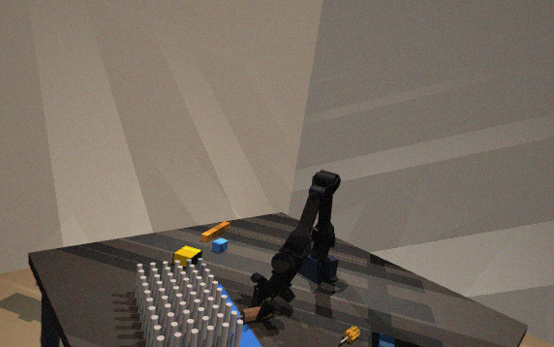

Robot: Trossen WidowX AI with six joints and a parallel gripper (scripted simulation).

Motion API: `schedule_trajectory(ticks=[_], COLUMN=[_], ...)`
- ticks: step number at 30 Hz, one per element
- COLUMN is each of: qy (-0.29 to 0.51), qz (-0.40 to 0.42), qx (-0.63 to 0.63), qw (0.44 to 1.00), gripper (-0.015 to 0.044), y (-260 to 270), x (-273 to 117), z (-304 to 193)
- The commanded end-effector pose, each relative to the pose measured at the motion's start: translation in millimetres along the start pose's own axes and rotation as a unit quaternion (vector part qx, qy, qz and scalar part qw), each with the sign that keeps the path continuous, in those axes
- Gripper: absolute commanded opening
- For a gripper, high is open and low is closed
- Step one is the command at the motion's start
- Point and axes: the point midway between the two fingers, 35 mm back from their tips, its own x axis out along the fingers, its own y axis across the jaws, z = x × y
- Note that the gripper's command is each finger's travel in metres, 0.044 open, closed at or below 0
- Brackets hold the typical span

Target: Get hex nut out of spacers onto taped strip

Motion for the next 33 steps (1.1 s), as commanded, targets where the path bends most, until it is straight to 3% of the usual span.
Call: schedule_trajectory(ticks=[1, 33], qy=[0.001, 0.0], qz=[0.001, 0.001], qx=[0.002, 0.002], qw=[1.0, 1.0], gripper=[0.0, 0.0], y=[1, 1], x=[-2, -14], z=[2, 21])
